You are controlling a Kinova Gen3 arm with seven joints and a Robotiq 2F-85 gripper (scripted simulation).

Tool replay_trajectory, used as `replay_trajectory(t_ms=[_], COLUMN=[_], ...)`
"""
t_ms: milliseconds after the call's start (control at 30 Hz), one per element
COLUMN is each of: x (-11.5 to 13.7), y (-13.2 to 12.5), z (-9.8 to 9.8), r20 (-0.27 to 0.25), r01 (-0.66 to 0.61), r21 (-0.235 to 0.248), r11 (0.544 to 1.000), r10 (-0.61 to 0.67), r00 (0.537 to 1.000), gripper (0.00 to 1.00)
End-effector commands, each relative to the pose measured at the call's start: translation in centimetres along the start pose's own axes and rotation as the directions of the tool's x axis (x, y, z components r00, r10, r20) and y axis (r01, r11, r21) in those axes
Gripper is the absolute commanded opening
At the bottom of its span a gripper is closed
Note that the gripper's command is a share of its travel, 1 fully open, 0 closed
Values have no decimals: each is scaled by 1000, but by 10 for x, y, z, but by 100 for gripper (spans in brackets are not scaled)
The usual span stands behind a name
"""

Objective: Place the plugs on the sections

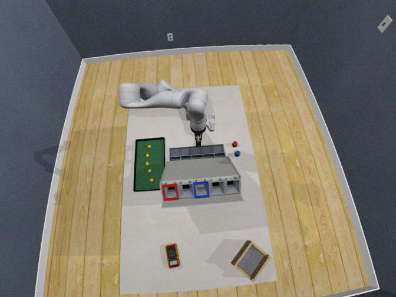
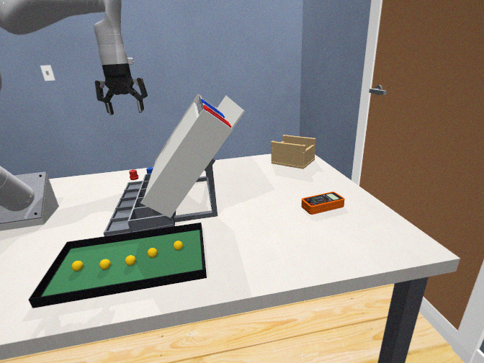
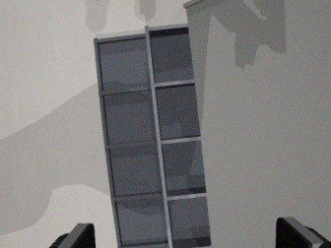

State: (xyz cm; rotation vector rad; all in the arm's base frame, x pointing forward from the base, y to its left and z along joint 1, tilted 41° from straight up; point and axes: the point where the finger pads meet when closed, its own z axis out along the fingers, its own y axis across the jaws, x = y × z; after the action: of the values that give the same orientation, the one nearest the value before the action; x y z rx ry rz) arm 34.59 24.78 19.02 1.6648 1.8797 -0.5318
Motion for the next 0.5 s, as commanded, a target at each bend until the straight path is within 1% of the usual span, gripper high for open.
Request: replay_trajectory(t_ms=[0, 100, 133, 400, 433, 467], x=[3, 3, 3, 3, -1, -1], y=[-1, -1, -1, -1, 1, 1], z=[-3, -3, -3, -3, 0, 0], r20=[-7, -8, -10, -10, -1, -1], r01=[-276, -394, -413, -413, -641, -644], r21=[-3, -3, -3, -3, 0, -1], r11=[961, 919, 911, 911, 768, 765], r10=[276, 394, 413, 413, 641, 644], r00=[961, 919, 911, 911, 768, 765], gripper=[100, 100, 100, 100, 100, 100])
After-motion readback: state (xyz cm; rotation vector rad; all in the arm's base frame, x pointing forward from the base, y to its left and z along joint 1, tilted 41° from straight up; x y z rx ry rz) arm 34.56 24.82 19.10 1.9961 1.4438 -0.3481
